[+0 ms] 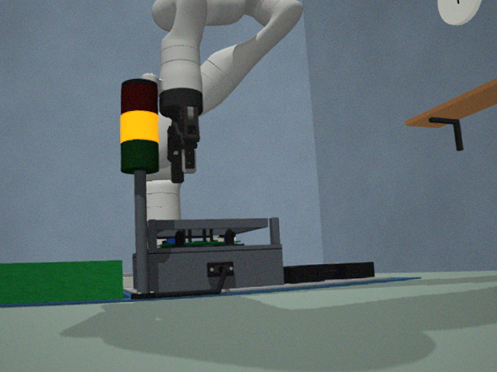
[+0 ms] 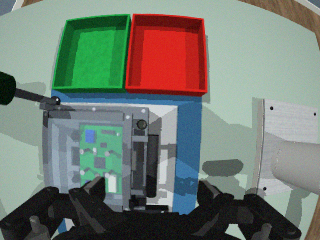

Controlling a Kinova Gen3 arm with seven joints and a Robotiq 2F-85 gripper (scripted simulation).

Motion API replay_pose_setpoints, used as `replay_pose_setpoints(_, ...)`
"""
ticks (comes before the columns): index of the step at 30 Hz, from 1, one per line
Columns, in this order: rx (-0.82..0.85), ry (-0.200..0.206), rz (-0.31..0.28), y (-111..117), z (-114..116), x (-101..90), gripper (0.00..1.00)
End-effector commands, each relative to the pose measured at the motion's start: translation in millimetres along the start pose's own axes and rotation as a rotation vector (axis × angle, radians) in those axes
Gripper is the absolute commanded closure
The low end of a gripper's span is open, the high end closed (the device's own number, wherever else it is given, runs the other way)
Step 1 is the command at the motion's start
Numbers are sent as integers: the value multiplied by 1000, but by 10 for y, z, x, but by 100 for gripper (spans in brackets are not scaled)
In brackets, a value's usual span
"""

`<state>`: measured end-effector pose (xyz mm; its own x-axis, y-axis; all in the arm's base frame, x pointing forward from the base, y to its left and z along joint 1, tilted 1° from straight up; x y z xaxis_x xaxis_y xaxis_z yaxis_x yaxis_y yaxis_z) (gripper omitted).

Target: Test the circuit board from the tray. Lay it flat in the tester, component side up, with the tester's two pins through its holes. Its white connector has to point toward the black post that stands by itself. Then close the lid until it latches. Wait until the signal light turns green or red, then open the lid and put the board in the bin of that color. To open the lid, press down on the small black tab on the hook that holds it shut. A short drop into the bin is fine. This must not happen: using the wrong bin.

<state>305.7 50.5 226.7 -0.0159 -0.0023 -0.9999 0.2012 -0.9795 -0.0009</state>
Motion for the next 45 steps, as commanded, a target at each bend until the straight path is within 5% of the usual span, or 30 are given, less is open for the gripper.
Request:
replay_pose_setpoints(1,0,1,0,1,-2,-3,0)
replay_pose_setpoints(20,0,1,0,1,-2,-3,0)
replay_pose_setpoints(21,0,1,0,1,-2,-3,100)
replay_pose_setpoints(45,0,1,0,1,-2,-3,100)
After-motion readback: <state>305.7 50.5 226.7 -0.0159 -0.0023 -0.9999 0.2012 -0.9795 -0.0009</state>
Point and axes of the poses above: the point where the finger pads meet when closed, its own x axis out along the fingers, its own z axis across the jaws, y = z × x, the point moved 7 cm from there along -x, back along the fingers
